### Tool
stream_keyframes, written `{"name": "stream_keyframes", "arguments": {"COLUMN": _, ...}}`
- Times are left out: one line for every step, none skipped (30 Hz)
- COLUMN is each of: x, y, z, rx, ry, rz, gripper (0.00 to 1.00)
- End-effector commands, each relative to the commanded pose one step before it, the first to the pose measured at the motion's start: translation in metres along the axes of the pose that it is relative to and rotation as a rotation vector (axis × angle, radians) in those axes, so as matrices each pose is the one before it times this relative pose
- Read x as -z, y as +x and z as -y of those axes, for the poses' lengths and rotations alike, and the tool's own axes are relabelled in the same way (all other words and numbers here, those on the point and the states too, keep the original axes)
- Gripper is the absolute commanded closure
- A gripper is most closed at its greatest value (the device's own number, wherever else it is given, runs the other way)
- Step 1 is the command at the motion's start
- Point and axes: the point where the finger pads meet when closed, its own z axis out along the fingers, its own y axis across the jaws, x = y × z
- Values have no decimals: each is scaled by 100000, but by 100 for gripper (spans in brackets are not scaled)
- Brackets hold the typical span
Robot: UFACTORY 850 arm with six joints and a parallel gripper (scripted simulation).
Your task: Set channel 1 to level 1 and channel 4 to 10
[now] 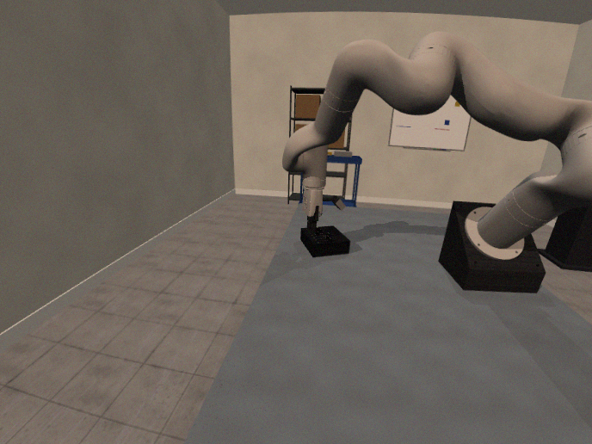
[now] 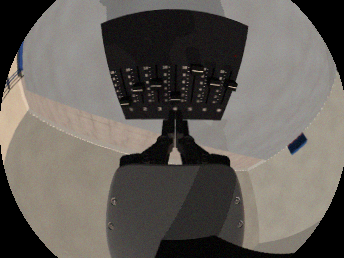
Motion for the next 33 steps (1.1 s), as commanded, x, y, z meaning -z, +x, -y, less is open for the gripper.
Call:
{"name": "stream_keyframes", "arguments": {"x": 108, "y": -81, "z": 48, "rx": 57, "ry": 135, "rz": 149, "gripper": 100}}
{"name": "stream_keyframes", "arguments": {"x": 0, "y": 0, "z": 0, "rx": 0, "ry": 0, "rz": 0, "gripper": 100}}
{"name": "stream_keyframes", "arguments": {"x": 0, "y": 0, "z": 0, "rx": 0, "ry": 0, "rz": 0, "gripper": 100}}
{"name": "stream_keyframes", "arguments": {"x": 0, "y": 0, "z": 0, "rx": 0, "ry": 0, "rz": 0, "gripper": 100}}
{"name": "stream_keyframes", "arguments": {"x": 0, "y": 0, "z": 0, "rx": 0, "ry": 0, "rz": 0, "gripper": 100}}
{"name": "stream_keyframes", "arguments": {"x": 0, "y": 0, "z": 0, "rx": 0, "ry": 0, "rz": 0, "gripper": 100}}
{"name": "stream_keyframes", "arguments": {"x": 0, "y": 0, "z": 0, "rx": 0, "ry": 0, "rz": 0, "gripper": 100}}
{"name": "stream_keyframes", "arguments": {"x": 0, "y": 0, "z": 0, "rx": 0, "ry": 0, "rz": 0, "gripper": 100}}
{"name": "stream_keyframes", "arguments": {"x": 0, "y": 0, "z": 0, "rx": 0, "ry": 0, "rz": 0, "gripper": 100}}
{"name": "stream_keyframes", "arguments": {"x": 0, "y": 0, "z": 0, "rx": 0, "ry": 0, "rz": 0, "gripper": 100}}
{"name": "stream_keyframes", "arguments": {"x": 0, "y": 0, "z": 0, "rx": 0, "ry": 0, "rz": 0, "gripper": 100}}
{"name": "stream_keyframes", "arguments": {"x": 0, "y": 0, "z": 0, "rx": 0, "ry": 0, "rz": 0, "gripper": 100}}
{"name": "stream_keyframes", "arguments": {"x": 0, "y": 0, "z": 0, "rx": 0, "ry": 0, "rz": 0, "gripper": 100}}
{"name": "stream_keyframes", "arguments": {"x": 0, "y": 0, "z": 0, "rx": 0, "ry": 0, "rz": 0, "gripper": 100}}
{"name": "stream_keyframes", "arguments": {"x": -3, "y": 0, "z": 0, "rx": 0, "ry": 0, "rz": 0, "gripper": 100}}
{"name": "stream_keyframes", "arguments": {"x": -7, "y": 0, "z": 0, "rx": 0, "ry": 0, "rz": 0, "gripper": 100}}
{"name": "stream_keyframes", "arguments": {"x": -13, "y": 0, "z": 0, "rx": 0, "ry": 0, "rz": 0, "gripper": 100}}
{"name": "stream_keyframes", "arguments": {"x": -20, "y": 0, "z": 0, "rx": 0, "ry": 0, "rz": 0, "gripper": 100}}
{"name": "stream_keyframes", "arguments": {"x": -27, "y": 0, "z": 0, "rx": 0, "ry": 0, "rz": 0, "gripper": 100}}
{"name": "stream_keyframes", "arguments": {"x": -35, "y": 0, "z": 0, "rx": 0, "ry": 0, "rz": 0, "gripper": 100}}
{"name": "stream_keyframes", "arguments": {"x": 0, "y": 0, "z": 0, "rx": 0, "ry": 0, "rz": 0, "gripper": 100}}
{"name": "stream_keyframes", "arguments": {"x": 0, "y": 0, "z": 0, "rx": 0, "ry": 0, "rz": 0, "gripper": 100}}
{"name": "stream_keyframes", "arguments": {"x": -42, "y": 0, "z": 0, "rx": 0, "ry": 0, "rz": 0, "gripper": 100}}
{"name": "stream_keyframes", "arguments": {"x": -49, "y": 0, "z": 0, "rx": 0, "ry": 0, "rz": 0, "gripper": 100}}
{"name": "stream_keyframes", "arguments": {"x": -56, "y": 0, "z": 0, "rx": 0, "ry": 0, "rz": 0, "gripper": 100}}
{"name": "stream_keyframes", "arguments": {"x": -62, "y": 0, "z": 0, "rx": 0, "ry": 0, "rz": 0, "gripper": 100}}
{"name": "stream_keyframes", "arguments": {"x": -67, "y": 0, "z": 0, "rx": 0, "ry": 0, "rz": 0, "gripper": 100}}
{"name": "stream_keyframes", "arguments": {"x": -71, "y": 0, "z": 0, "rx": 0, "ry": 0, "rz": 0, "gripper": 100}}
{"name": "stream_keyframes", "arguments": {"x": -73, "y": 0, "z": 0, "rx": 0, "ry": 0, "rz": 0, "gripper": 100}}
{"name": "stream_keyframes", "arguments": {"x": -75, "y": 0, "z": 0, "rx": 0, "ry": 0, "rz": 0, "gripper": 100}}
{"name": "stream_keyframes", "arguments": {"x": -75, "y": 0, "z": 0, "rx": 0, "ry": 0, "rz": 0, "gripper": 100}}
{"name": "stream_keyframes", "arguments": {"x": -73, "y": 0, "z": 0, "rx": 0, "ry": 0, "rz": 0, "gripper": 100}}
{"name": "stream_keyframes", "arguments": {"x": -71, "y": 0, "z": 0, "rx": 0, "ry": 0, "rz": 0, "gripper": 100}}
